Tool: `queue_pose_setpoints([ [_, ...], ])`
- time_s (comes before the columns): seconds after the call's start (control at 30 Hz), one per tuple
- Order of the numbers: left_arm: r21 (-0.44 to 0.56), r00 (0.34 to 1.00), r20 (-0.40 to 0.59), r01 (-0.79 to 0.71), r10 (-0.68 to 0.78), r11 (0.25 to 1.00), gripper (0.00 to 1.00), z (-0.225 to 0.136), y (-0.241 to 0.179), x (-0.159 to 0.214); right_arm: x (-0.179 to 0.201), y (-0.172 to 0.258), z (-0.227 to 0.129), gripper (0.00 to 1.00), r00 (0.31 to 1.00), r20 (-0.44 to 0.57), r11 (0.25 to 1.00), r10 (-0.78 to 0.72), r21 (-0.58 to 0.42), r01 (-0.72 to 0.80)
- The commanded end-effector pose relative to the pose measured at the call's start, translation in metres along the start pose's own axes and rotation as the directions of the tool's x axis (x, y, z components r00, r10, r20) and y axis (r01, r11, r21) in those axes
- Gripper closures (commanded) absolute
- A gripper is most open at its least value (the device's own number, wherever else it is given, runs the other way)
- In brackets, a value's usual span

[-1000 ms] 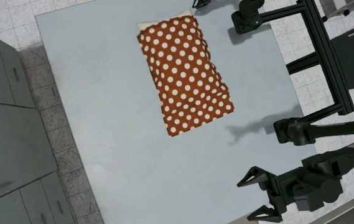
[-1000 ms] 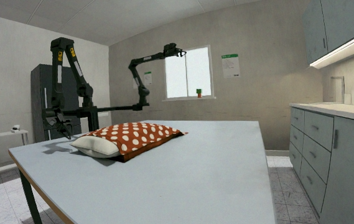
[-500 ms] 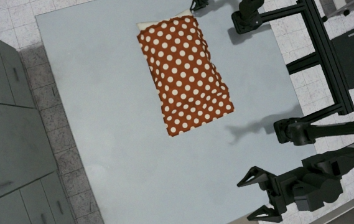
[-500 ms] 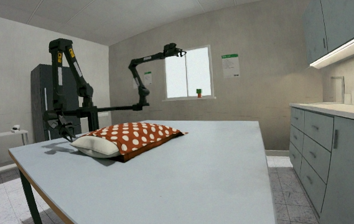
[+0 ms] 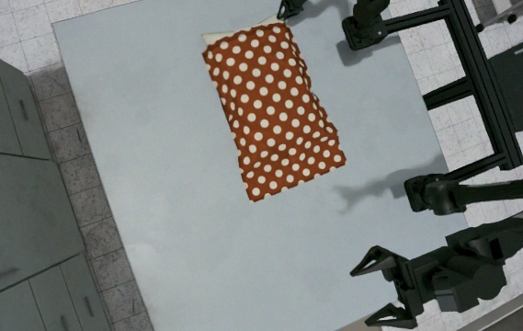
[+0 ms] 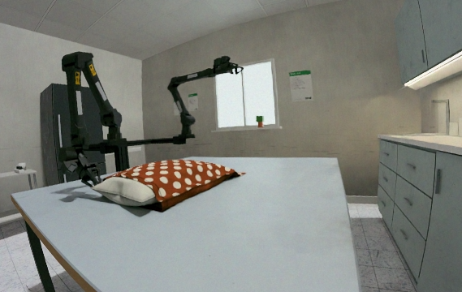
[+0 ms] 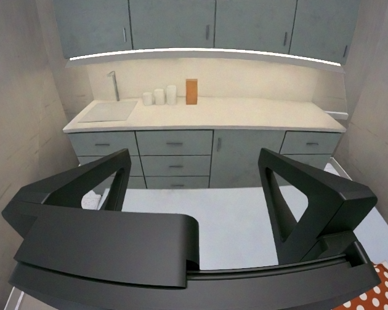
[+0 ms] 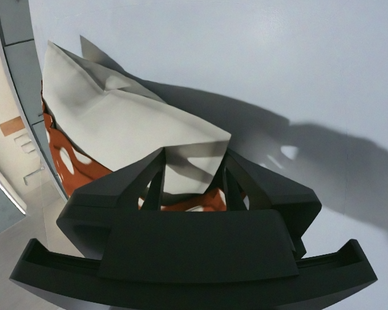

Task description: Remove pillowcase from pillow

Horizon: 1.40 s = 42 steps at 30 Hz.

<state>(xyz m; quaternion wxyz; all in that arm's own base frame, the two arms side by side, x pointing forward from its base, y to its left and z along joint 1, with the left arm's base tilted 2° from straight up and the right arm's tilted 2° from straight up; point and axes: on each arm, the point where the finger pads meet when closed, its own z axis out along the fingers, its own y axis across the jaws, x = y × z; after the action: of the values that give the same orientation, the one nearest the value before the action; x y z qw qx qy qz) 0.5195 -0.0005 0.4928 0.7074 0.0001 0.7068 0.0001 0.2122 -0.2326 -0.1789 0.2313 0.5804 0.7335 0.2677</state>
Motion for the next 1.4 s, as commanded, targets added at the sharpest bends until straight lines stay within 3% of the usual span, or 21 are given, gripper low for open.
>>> queue_pose_setpoints([
  [0.0,-0.004,0.999,0.031,0.013,-0.013,1.000,0.00,-0.0048,0.0035,-0.0165,0.0001,-0.0005,0.0076,0.56,1.000,0.003,1.000,0.008,0.000,-0.008],
  [0.2,-0.004,0.999,0.031,0.013,-0.013,1.000,0.00,-0.0048,0.0035,-0.0165,0.0048,0.0013,0.0100,0.56,1.000,-0.001,1.000,0.009,-0.002,-0.009],
  [0.9,-0.004,0.999,0.031,0.013,-0.013,1.000,0.00,-0.0048,0.0035,-0.0165,0.0003,0.0002,0.0079,0.86,1.000,0.010,1.000,0.012,-0.003,-0.012],
  [1.03,-0.004,0.999,0.031,0.013,-0.013,1.000,0.00,-0.0048,0.0035,-0.0165,0.0003,0.0002,0.0079,0.86,1.000,0.010,1.000,0.012,-0.003,-0.012],
  [1.17,-0.004,0.999,0.031,0.013,-0.013,1.000,0.00,-0.0048,0.0035,-0.0165,0.0003,0.0002,0.0079,0.95,1.000,0.010,1.000,0.012,-0.003,-0.012],
  [1.37,-0.004,0.999,0.031,0.013,-0.013,1.000,0.00,-0.0048,0.0035,-0.0165,0.0003,0.0002,0.0079,0.95,1.000,0.010,1.000,0.012,-0.003,-0.012],
])
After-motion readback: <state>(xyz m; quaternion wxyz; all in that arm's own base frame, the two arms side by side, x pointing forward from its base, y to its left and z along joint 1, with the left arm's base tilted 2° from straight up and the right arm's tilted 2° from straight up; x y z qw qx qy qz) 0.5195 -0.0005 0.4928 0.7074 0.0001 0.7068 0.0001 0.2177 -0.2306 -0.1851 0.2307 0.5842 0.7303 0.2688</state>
